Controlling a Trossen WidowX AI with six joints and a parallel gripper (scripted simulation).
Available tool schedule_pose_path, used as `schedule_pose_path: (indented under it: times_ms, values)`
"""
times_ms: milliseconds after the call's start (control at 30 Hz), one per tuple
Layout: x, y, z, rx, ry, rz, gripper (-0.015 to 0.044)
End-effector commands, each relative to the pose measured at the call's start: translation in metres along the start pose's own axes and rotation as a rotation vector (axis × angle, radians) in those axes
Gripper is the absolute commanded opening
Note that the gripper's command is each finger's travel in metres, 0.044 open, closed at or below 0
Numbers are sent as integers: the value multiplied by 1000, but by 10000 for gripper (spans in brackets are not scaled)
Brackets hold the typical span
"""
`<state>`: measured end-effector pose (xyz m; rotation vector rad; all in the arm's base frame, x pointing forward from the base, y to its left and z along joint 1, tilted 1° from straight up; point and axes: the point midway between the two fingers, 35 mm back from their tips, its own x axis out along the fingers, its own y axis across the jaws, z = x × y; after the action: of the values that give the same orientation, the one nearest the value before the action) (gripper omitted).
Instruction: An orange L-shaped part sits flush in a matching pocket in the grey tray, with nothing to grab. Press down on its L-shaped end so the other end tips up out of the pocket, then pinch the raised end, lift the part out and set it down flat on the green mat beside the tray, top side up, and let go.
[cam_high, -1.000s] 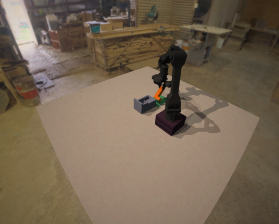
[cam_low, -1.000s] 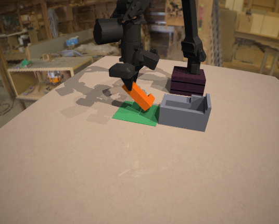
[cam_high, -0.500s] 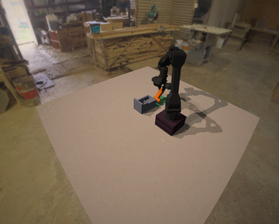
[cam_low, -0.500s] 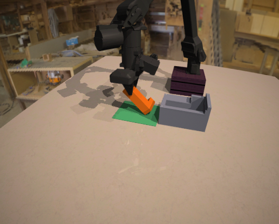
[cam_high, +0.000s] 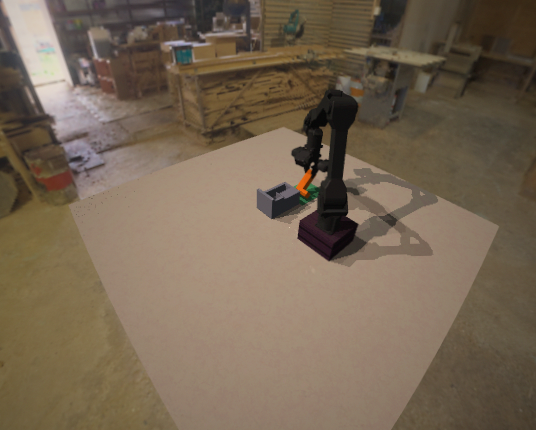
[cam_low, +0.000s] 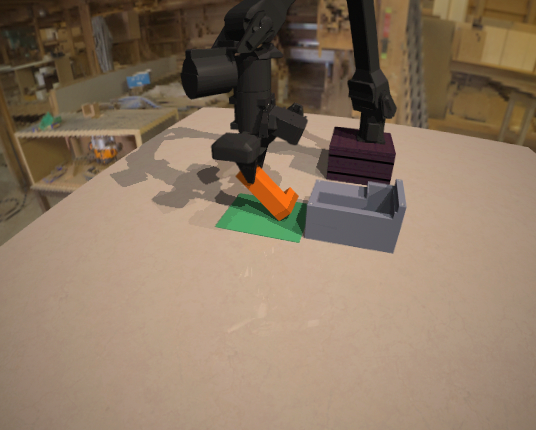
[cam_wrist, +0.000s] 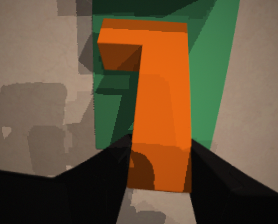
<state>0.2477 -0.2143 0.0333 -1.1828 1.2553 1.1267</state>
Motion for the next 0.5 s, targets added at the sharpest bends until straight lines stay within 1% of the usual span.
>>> schedule_pose_path:
  times_ms: [0,33,333,400,467]
  values:
    - [0,0,0,-3,0,0,0]
    - [0,0,0,0,0,0,0]
    - [0,0,0,0,0,0,236]
    - [-8,-1,-1,0,0,0,289]
    - [-26,-2,-2,-1,0,0,341]
